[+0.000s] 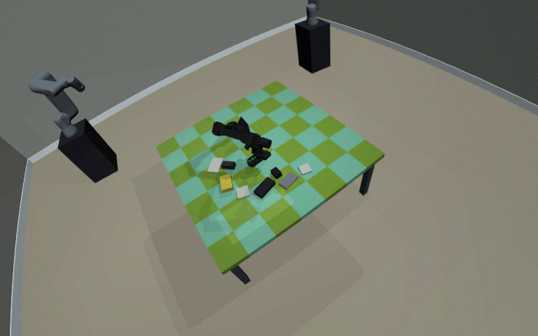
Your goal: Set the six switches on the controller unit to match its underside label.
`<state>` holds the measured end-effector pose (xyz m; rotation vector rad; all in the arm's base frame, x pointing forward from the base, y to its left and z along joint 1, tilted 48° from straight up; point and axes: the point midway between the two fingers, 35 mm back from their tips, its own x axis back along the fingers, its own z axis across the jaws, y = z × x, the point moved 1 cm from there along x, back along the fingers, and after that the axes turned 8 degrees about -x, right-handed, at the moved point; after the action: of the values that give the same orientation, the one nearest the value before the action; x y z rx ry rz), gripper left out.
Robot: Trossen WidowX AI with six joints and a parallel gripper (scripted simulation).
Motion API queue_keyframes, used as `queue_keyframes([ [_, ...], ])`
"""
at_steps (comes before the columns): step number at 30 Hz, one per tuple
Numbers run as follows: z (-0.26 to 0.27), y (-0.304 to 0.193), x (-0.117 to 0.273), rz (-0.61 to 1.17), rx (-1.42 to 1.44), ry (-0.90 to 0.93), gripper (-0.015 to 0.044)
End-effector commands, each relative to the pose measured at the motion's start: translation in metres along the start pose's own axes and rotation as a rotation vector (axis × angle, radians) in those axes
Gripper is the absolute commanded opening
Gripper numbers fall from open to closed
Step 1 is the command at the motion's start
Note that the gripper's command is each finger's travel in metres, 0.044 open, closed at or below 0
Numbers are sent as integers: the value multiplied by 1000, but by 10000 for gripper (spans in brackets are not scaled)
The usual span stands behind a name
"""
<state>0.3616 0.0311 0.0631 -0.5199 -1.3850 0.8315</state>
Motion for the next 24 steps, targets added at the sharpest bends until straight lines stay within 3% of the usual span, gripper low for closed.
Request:
queue_keyframes([
  [1,14,9,2,0,-31,-46,0],
  [24,110,63,-15,-57,-173,-329,0],
])
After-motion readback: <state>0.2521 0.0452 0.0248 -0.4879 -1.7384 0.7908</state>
